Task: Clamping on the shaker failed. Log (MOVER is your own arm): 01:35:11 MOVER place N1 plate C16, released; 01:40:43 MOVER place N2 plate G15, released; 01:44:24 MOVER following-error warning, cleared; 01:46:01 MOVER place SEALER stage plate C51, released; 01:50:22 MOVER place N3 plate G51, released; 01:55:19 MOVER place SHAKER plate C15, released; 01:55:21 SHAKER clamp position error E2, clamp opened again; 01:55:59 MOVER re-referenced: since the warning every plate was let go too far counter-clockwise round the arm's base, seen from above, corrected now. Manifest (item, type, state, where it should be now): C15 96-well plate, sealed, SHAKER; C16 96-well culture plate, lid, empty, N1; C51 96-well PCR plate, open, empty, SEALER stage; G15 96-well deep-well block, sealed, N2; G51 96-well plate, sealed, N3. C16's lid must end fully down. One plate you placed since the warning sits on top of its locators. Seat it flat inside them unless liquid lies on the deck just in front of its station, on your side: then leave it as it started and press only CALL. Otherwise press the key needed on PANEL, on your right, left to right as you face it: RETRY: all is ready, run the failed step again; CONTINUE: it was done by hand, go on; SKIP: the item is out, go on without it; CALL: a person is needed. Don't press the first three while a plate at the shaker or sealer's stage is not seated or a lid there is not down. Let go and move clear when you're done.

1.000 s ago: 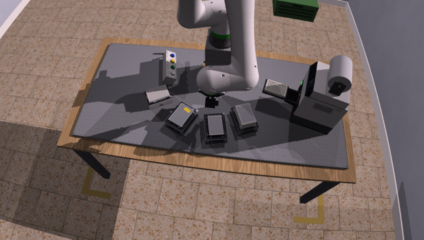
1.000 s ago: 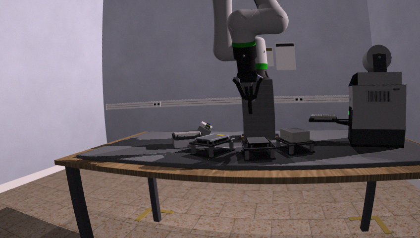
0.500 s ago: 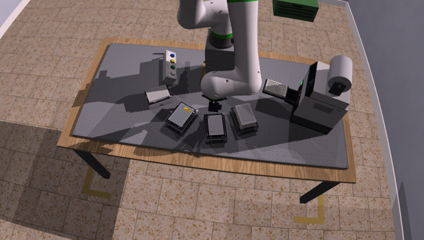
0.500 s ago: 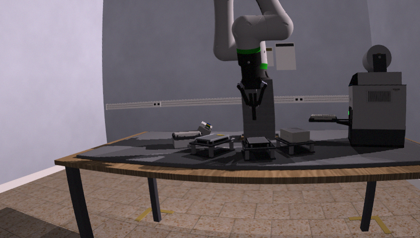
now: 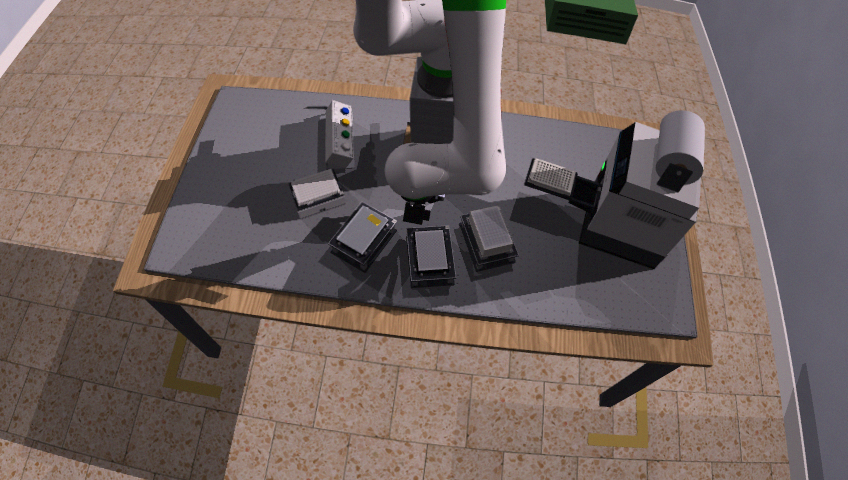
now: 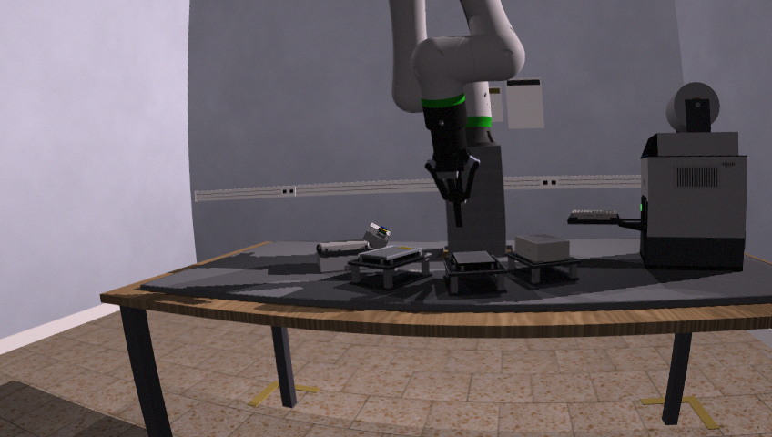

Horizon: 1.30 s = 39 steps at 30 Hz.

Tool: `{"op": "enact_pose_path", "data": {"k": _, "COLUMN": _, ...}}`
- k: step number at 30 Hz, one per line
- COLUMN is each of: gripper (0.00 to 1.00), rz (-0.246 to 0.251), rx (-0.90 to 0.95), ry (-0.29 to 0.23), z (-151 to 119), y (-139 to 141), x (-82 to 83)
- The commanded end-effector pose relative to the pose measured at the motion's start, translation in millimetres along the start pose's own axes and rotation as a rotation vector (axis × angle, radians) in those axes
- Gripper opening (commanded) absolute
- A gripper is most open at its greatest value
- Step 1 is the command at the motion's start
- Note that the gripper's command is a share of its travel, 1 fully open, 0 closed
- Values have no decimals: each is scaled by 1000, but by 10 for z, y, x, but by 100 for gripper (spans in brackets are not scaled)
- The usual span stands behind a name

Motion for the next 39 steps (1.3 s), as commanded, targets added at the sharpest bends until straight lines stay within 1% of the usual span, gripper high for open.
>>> {"op": "enact_pose_path", "data": {"k": 1, "gripper": 10, "rz": 40, "rx": -83, "ry": -3, "z": 0, "y": 249, "x": -8}}
{"op": "enact_pose_path", "data": {"k": 8, "gripper": 10, "rz": 99, "rx": -210, "ry": -9, "z": -15, "y": 622, "x": -33}}
{"op": "enact_pose_path", "data": {"k": 10, "gripper": 10, "rz": 99, "rx": -210, "ry": -9, "z": -15, "y": 622, "x": -33}}
{"op": "enact_pose_path", "data": {"k": 25, "gripper": 10, "rz": 225, "rx": -482, "ry": -22, "z": -55, "y": 1420, "x": -91}}
{"op": "enact_pose_path", "data": {"k": 27, "gripper": 10, "rz": 225, "rx": -482, "ry": -22, "z": -55, "y": 1420, "x": -91}}
{"op": "enact_pose_path", "data": {"k": 30, "gripper": 10, "rz": 248, "rx": -532, "ry": -25, "z": -64, "y": 1578, "x": -103}}
{"op": "enact_pose_path", "data": {"k": 37, "gripper": 10, "rz": 248, "rx": -532, "ry": -24, "z": -78, "y": 1927, "x": -126}}
{"op": "enact_pose_path", "data": {"k": 39, "gripper": 10, "rz": 248, "rx": -532, "ry": -24, "z": -78, "y": 1939, "x": -127}}
Point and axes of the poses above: the point where the finger pads meet when closed, its own x axis back along the fingers, its own y axis across the jaws, z = x × y, the point moved 4 cm from there along x, back along the fingers, and after that the axes turned 6 degrees about -x, right-handed, at the moved point
